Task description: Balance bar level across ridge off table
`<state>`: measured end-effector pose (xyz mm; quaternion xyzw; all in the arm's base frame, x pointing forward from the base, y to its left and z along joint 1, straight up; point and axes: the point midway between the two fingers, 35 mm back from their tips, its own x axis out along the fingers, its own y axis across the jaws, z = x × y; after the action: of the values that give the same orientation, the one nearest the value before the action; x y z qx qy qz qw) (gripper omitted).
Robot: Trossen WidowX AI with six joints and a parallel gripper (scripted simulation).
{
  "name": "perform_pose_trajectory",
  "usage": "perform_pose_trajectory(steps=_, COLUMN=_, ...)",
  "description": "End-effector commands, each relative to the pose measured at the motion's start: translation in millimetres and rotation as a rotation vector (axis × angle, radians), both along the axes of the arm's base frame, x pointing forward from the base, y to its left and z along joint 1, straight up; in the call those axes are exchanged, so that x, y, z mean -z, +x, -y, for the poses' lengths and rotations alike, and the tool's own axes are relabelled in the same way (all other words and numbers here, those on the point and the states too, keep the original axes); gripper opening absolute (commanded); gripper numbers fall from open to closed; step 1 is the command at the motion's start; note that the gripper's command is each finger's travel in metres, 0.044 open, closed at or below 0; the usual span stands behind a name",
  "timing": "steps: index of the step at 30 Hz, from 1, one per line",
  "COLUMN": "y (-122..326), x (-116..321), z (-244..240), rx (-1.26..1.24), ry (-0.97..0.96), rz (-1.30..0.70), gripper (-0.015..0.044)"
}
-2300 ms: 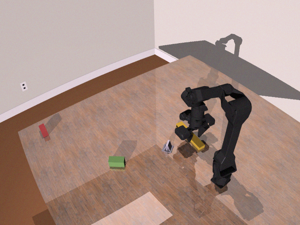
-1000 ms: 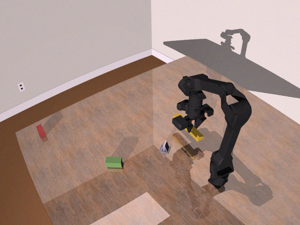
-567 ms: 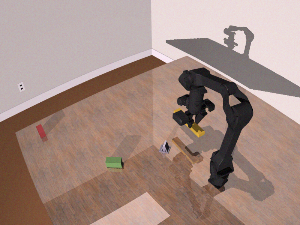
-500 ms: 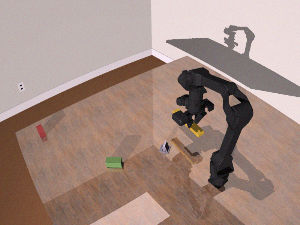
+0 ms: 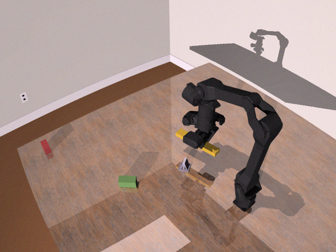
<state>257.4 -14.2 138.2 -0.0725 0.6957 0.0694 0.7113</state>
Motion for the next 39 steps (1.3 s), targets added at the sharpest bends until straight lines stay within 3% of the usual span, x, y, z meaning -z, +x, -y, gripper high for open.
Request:
perform_pose_trajectory(steps=1, y=1, x=-1, z=-18, rx=-0.107, ry=0.000, rz=0.001, gripper=0.0000)
perform_pose_trajectory(steps=12, y=0, x=-1, z=-55, rx=-0.382, ry=-0.003, rz=0.001, gripper=0.0000)
perform_pose_trajectory(steps=39, y=3, x=37, z=-52, rx=-0.386, ry=-0.003, rz=0.001, gripper=0.0000)
